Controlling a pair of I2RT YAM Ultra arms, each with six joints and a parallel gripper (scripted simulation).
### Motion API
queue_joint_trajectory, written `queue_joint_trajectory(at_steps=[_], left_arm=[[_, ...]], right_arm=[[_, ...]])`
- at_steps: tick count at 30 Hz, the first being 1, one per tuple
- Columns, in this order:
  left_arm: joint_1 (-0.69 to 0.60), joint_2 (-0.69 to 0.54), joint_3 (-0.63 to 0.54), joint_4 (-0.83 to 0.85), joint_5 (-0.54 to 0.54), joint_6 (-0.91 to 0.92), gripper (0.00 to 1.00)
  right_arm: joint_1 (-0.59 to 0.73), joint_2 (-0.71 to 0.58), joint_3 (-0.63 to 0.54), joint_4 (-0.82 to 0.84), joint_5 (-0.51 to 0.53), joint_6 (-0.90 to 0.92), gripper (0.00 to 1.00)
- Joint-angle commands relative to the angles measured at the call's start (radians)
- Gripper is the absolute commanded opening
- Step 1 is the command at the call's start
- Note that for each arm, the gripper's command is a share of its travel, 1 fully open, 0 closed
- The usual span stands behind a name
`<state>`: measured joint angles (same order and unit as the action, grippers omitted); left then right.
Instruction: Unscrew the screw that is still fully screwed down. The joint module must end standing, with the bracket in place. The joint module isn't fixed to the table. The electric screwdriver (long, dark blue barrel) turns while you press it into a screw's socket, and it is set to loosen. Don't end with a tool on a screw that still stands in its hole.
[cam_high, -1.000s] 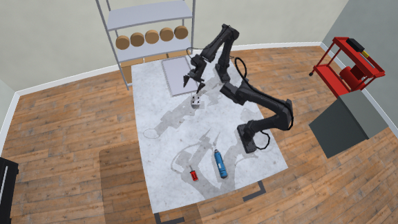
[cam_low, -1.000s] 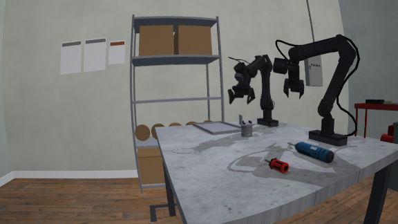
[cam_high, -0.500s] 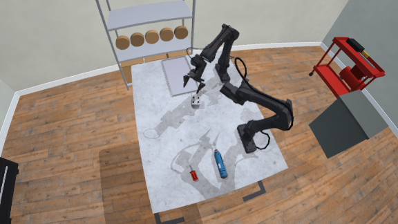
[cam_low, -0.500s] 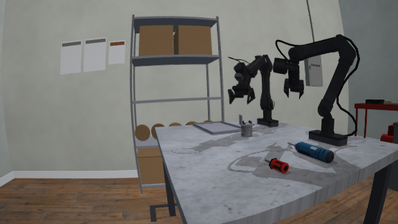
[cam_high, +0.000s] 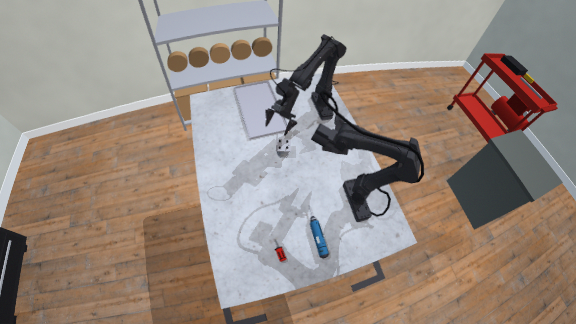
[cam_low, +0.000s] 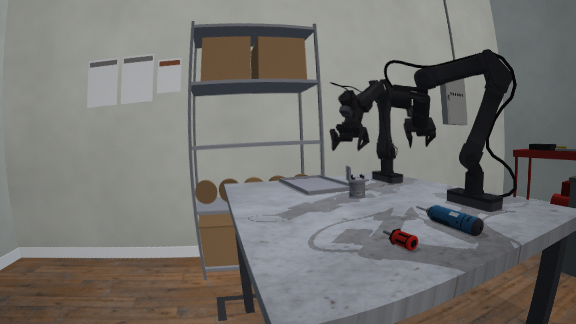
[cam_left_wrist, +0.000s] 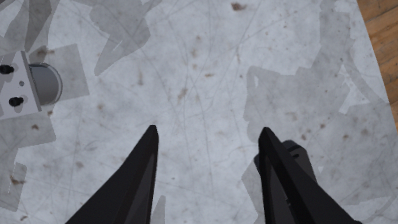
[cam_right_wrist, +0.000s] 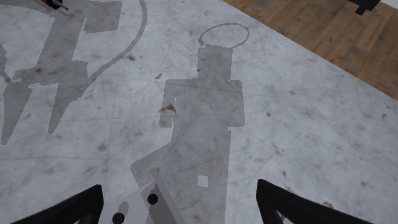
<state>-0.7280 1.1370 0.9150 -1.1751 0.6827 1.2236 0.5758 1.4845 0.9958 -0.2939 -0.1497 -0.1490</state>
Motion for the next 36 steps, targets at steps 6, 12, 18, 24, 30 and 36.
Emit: queue_joint_trajectory(at_steps=[6, 12, 18, 24, 30, 36], left_arm=[[0.061, 0.024, 0.032, 0.015, -0.027, -0.129, 0.65], [0.13, 0.05, 0.038, 0.025, -0.063, -0.251, 0.65], [0.127, 0.027, 0.043, 0.023, -0.08, -0.301, 0.65], [0.209, 0.074, 0.042, 0.035, -0.109, -0.398, 0.65], [0.277, 0.101, 0.049, 0.045, -0.146, -0.522, 0.65], [0.264, 0.075, 0.053, 0.045, -0.156, -0.55, 0.65]], right_arm=[[0.0, -0.005, 0.005, 0.004, 0.0, 0.0, 1.0], [0.0, -0.005, 0.005, 0.004, 0.0, 0.0, 1.0], [0.0, -0.005, 0.005, 0.004, 0.0, 0.0, 1.0], [0.0, -0.005, 0.005, 0.004, 0.0, 0.0, 1.0], [0.0, -0.005, 0.005, 0.004, 0.0, 0.0, 1.0], [0.0, -0.005, 0.005, 0.004, 0.0, 0.0, 1.0]])
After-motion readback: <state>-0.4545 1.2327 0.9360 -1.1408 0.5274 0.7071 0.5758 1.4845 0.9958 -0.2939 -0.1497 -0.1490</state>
